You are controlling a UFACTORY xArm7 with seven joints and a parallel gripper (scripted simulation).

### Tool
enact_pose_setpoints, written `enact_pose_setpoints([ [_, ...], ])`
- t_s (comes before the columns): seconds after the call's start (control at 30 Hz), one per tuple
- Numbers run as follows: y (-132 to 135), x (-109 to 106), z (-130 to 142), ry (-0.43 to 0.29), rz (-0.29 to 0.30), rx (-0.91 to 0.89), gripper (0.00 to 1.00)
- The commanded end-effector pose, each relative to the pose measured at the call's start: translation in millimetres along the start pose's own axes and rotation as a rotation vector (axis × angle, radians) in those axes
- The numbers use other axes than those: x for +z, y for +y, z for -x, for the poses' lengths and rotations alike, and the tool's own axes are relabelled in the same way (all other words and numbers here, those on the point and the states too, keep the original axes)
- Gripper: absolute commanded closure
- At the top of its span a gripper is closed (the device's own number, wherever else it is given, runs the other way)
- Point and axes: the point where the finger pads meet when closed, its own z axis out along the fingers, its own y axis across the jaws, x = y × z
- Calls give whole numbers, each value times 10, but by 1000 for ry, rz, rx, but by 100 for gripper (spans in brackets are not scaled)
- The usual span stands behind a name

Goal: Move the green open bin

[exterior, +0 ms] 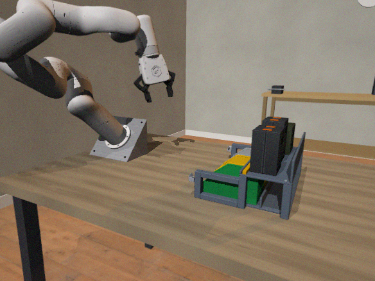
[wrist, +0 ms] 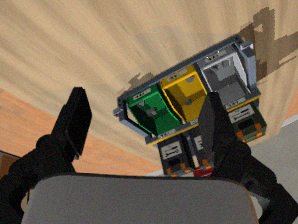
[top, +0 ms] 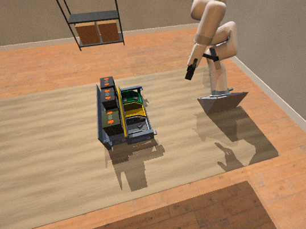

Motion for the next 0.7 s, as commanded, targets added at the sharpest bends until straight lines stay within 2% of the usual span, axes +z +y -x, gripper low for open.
enact_pose_setpoints([
  [0.0,-177,66,-248,-47,-8,-156,0],
  [0.37,-177,66,-248,-47,-8,-156,0],
  [0.53,-121,38,-174,-120,-34,-403,0],
  [0.67,-121,38,-174,-120,-34,-403,0],
])
